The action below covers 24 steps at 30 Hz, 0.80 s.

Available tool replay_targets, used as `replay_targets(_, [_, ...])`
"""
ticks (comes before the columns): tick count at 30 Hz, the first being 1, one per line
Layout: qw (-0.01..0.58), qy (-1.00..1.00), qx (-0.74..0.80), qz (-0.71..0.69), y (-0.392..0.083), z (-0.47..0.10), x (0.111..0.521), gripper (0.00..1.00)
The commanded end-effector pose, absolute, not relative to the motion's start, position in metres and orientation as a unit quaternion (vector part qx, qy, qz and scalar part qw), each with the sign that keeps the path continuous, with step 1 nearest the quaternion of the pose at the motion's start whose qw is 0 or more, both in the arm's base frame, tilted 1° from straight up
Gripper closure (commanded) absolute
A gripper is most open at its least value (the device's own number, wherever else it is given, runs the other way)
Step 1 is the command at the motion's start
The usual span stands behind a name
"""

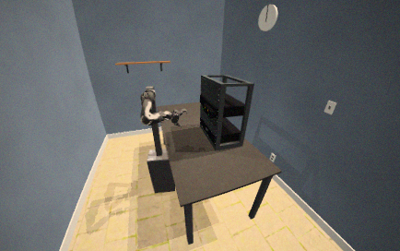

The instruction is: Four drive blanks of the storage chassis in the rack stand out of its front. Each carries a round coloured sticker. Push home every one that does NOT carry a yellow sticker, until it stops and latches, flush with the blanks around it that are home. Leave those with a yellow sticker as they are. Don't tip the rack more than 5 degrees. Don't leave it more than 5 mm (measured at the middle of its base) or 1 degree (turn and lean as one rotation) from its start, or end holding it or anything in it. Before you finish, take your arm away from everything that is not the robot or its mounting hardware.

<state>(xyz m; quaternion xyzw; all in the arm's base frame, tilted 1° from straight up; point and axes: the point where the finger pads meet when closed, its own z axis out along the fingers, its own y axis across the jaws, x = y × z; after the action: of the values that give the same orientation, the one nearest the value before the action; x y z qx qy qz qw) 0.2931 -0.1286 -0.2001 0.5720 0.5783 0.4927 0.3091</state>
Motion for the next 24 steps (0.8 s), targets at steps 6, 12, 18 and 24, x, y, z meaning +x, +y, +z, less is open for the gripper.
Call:
replay_targets(6, [0.379, 0.557, 0.536, 0.509, -0.140, -0.173, 0.294, 0.00])
replay_targets(12, [0.418, 0.547, 0.511, 0.515, -0.146, -0.156, 0.291, 0.00])
replay_targets(18, [0.449, 0.539, 0.488, 0.519, -0.150, -0.142, 0.287, 0.00])
replay_targets(24, [0.462, 0.536, 0.478, 0.520, -0.152, -0.137, 0.286, 0.00])
